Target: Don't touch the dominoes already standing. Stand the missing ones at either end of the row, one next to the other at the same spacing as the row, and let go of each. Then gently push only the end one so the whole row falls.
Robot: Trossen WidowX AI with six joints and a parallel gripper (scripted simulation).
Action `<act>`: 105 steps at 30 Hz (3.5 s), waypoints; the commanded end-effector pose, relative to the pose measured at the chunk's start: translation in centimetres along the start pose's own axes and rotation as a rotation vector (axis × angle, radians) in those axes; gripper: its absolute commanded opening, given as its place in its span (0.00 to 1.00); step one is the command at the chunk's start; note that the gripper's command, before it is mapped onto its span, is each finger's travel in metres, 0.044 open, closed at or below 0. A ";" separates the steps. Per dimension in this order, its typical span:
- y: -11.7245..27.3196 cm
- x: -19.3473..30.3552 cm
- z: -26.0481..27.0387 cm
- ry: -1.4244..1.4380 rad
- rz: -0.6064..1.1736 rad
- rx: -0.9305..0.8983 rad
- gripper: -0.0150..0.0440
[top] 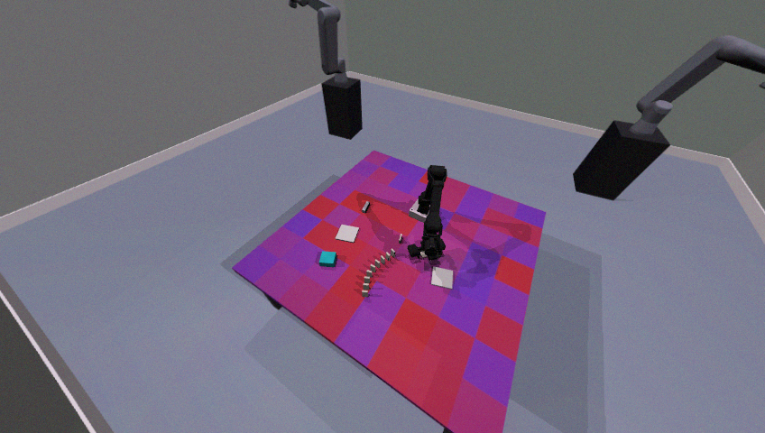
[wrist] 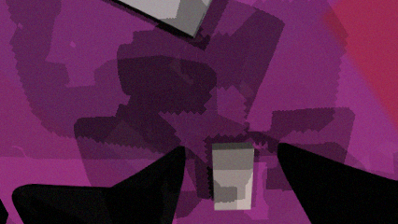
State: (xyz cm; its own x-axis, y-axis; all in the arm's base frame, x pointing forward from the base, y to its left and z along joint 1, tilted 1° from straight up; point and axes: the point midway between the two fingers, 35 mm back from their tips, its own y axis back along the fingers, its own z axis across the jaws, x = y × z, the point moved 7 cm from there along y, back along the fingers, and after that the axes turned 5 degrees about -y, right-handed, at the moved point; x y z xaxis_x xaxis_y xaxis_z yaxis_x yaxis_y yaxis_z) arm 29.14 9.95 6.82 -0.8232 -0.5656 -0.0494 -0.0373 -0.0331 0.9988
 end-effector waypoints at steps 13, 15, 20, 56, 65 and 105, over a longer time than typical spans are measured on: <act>-0.1 0.1 0.0 0.003 0.001 0.001 0.44; 0.1 0.0 0.0 0.003 0.001 0.001 0.44; 4.9 -0.3 0.1 0.003 0.000 0.001 0.44; 16.0 0.0 3.9 -1.168 0.002 -0.002 0.44; 15.9 0.0 3.9 -1.169 0.001 0.003 0.44; 7.0 3.4 10.9 -1.087 -0.945 0.798 0.44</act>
State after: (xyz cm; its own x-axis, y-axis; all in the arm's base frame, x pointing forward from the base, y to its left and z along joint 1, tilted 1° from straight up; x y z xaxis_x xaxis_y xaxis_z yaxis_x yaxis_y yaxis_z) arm 20.74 16.54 14.17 -0.3924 0.2699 -0.8793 -0.6421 0.6041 0.4720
